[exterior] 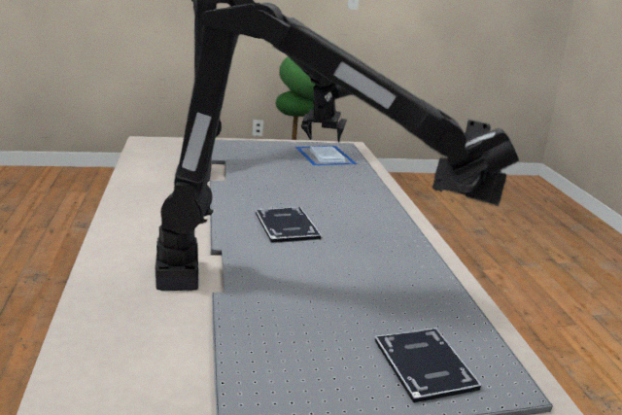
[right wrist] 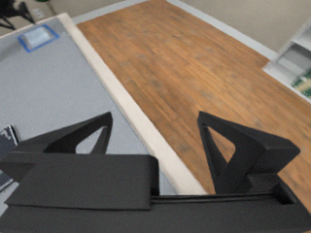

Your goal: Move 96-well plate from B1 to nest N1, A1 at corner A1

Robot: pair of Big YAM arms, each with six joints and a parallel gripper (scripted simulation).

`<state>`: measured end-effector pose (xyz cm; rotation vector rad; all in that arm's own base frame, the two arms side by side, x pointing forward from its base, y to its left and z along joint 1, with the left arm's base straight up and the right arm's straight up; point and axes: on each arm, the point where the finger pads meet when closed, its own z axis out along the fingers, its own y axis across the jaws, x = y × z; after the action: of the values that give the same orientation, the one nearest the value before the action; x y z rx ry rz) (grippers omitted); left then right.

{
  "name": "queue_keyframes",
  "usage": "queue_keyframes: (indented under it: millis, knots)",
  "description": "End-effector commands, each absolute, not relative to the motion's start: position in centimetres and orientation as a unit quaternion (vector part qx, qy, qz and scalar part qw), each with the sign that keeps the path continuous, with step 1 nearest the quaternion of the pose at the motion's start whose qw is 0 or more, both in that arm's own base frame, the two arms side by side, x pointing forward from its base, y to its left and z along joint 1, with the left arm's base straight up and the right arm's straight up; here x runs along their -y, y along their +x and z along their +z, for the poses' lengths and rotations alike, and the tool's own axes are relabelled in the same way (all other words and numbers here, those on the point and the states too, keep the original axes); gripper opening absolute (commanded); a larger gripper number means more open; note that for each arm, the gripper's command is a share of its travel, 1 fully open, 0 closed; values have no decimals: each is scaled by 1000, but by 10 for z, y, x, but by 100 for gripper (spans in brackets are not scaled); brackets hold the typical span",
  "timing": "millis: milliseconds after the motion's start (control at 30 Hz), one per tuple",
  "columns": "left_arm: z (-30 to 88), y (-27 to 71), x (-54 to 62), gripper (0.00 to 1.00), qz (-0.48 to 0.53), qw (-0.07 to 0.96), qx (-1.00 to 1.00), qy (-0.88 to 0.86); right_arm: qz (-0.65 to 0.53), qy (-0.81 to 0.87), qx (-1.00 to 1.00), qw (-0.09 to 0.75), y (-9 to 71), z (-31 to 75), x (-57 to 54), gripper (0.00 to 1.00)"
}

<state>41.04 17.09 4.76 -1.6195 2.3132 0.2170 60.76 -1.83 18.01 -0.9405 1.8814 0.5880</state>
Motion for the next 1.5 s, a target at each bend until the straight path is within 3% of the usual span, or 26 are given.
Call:
queue_keyframes:
  millis: [0, 533, 1200, 1467]
  knots:
    - [71, 438, -182, 100, 59, 168, -777, -604, 256, -421, -739, 459, 660, 202, -44, 100]
    - [62, 437, -185, 100, 35, 108, -722, -683, 332, -529, -663, 412, 657, 211, -279, 100]
    - [49, 438, -186, 100, -5, 16, -630, -777, 415, -657, -525, 346, 517, 231, -589, 100]
    - [56, 442, -182, 100, -12, 20, -641, -767, 414, -659, -522, 349, 521, 229, -590, 100]
